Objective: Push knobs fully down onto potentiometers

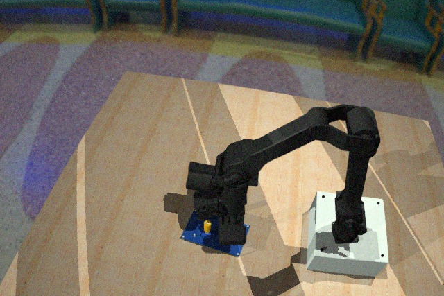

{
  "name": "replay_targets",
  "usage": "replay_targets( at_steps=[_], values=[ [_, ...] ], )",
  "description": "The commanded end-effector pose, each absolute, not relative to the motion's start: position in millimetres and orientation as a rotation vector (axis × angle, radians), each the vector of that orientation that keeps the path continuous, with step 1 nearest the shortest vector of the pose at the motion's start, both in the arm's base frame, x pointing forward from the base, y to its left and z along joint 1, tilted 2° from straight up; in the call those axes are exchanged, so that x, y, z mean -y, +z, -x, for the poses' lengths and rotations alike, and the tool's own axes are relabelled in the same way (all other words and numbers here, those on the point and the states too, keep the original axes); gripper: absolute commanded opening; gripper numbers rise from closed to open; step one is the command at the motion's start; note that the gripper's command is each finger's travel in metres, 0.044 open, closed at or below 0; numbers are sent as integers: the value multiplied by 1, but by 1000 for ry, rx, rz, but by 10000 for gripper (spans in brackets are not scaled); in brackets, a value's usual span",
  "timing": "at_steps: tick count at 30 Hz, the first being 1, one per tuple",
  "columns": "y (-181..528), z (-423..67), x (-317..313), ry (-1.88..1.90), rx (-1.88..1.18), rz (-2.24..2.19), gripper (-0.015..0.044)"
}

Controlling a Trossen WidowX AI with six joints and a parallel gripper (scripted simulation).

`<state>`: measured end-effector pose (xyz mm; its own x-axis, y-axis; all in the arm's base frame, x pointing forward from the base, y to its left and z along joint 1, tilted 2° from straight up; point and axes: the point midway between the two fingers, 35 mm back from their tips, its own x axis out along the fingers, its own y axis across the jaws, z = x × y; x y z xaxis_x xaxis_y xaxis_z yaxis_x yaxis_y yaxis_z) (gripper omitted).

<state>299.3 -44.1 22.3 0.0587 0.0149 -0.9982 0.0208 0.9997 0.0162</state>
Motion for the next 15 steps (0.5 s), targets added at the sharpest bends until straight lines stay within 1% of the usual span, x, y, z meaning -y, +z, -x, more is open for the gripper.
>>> replay_targets(
  at_steps=[1, 15],
  values=[
    [18, -299, 43, 0, -1516, -35, 0],
    [36, -298, 43, 0, -1516, -35, 0]
  ],
)
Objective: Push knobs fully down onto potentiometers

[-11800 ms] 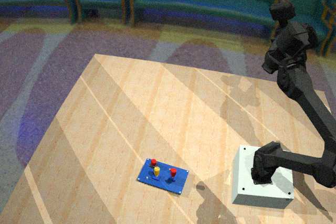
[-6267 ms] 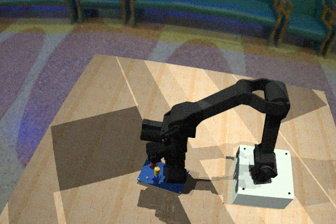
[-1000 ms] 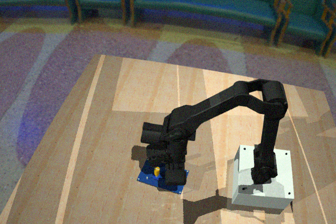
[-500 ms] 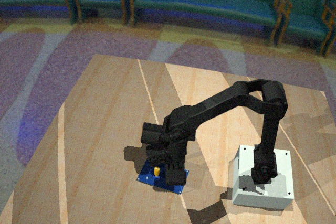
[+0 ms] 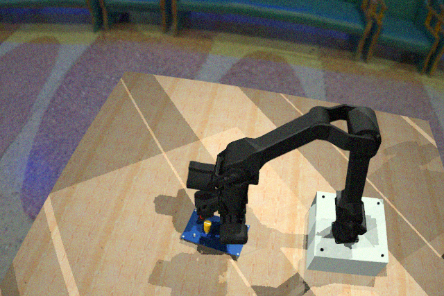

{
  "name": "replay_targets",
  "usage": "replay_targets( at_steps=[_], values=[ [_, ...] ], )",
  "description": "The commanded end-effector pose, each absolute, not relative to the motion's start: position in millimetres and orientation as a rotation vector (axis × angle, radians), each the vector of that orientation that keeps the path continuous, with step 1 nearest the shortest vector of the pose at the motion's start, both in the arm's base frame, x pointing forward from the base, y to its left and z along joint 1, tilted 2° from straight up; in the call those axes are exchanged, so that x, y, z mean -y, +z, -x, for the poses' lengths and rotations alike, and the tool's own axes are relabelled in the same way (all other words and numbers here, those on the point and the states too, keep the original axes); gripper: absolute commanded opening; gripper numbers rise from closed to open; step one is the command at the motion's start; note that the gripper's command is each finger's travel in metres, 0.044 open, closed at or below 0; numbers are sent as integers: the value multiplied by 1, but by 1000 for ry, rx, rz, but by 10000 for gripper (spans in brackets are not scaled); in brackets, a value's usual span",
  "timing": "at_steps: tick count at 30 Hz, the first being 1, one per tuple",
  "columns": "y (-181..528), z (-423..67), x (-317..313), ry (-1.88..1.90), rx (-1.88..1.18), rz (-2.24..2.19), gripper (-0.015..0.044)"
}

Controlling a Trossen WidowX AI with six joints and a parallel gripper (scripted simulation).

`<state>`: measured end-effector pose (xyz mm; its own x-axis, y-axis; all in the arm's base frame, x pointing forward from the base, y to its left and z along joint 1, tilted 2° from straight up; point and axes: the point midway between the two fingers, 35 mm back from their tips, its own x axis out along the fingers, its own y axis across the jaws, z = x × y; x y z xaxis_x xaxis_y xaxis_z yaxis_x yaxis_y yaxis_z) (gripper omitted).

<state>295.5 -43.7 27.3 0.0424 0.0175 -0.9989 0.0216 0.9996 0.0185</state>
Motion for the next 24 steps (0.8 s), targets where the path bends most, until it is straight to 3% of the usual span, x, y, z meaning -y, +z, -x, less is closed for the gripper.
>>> replay_targets(
  at_steps=[1, 4, 12, 20, 24],
  values=[
    [38, -298, 43, 0, -1516, -35, 0],
    [40, -298, 44, 0, -1516, -35, 0],
    [33, -295, 44, -4, -1528, -32, 210],
    [60, -324, 53, -92, -1381, -84, 0],
    [62, -327, 52, -179, -1388, -194, 0]
  ],
)
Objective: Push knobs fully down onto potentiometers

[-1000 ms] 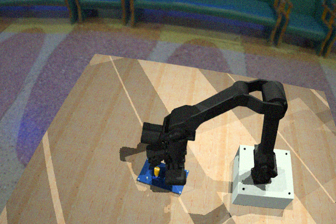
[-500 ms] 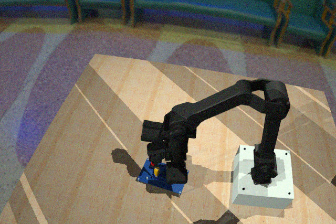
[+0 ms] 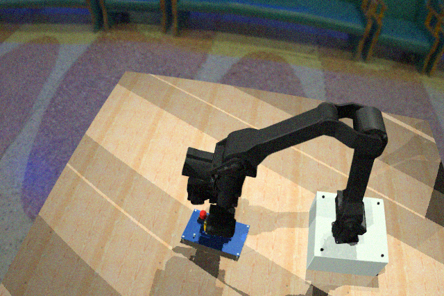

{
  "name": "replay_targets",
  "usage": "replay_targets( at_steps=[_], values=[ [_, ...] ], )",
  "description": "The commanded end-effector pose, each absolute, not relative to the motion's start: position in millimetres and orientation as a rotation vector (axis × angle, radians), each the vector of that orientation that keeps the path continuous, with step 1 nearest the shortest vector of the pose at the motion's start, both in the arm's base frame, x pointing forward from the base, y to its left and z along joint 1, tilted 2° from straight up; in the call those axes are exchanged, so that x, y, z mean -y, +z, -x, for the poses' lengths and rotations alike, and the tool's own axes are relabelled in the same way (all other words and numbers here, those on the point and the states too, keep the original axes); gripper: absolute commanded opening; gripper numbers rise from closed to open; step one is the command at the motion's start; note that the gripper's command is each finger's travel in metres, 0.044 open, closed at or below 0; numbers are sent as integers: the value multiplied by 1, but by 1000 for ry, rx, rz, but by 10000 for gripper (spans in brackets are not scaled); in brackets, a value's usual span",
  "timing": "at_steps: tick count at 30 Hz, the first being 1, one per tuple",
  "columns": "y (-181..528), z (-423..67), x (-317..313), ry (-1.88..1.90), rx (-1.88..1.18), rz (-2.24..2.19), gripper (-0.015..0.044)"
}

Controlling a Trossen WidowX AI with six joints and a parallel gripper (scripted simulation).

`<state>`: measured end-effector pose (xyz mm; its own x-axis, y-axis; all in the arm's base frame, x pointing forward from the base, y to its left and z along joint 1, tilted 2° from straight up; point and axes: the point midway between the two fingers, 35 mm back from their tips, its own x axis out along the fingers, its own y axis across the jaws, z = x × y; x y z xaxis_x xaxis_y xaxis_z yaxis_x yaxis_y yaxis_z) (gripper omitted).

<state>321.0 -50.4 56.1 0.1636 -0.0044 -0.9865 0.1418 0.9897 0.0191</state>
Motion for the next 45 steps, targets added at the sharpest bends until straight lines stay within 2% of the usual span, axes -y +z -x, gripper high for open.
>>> replay_targets(
  at_steps=[1, 32, 45],
  values=[
    [63, -328, 52, -203, -1389, -223, 0],
    [87, -351, 46, -987, -1273, -1076, 0],
    [67, -353, 45, -1004, -1267, -1094, 0]
  ],
)
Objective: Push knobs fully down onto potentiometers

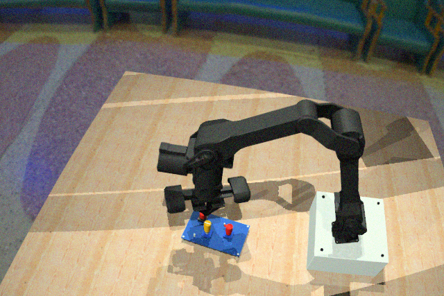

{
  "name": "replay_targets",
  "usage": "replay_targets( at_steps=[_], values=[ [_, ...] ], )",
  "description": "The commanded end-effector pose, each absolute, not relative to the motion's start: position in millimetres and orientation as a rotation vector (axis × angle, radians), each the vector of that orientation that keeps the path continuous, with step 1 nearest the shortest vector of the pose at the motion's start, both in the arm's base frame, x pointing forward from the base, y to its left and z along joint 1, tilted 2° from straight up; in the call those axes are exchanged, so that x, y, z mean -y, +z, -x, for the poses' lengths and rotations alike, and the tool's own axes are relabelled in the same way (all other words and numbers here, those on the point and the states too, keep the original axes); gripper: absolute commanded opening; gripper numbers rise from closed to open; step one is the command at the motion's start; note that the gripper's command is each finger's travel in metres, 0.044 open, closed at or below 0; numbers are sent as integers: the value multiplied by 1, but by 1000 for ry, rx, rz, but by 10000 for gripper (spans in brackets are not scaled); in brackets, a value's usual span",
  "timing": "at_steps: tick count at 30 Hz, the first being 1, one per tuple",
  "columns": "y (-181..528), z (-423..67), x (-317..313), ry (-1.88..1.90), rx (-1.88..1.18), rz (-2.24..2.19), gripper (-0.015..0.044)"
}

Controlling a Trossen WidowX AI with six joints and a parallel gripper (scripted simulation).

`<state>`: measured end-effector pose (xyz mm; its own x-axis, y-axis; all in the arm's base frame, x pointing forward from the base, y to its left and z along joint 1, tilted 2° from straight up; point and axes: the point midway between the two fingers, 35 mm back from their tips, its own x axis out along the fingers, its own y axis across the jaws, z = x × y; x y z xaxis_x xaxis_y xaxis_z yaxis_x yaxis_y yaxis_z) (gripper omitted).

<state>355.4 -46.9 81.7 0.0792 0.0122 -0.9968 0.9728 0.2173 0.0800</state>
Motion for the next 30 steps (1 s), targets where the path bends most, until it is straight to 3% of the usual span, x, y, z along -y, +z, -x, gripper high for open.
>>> replay_targets(
  at_steps=[1, 30],
  values=[
    [67, -353, 45, -1004, -1267, -1094, 0],
    [46, -354, 45, -1004, -1267, -1094, 0]
  ],
)
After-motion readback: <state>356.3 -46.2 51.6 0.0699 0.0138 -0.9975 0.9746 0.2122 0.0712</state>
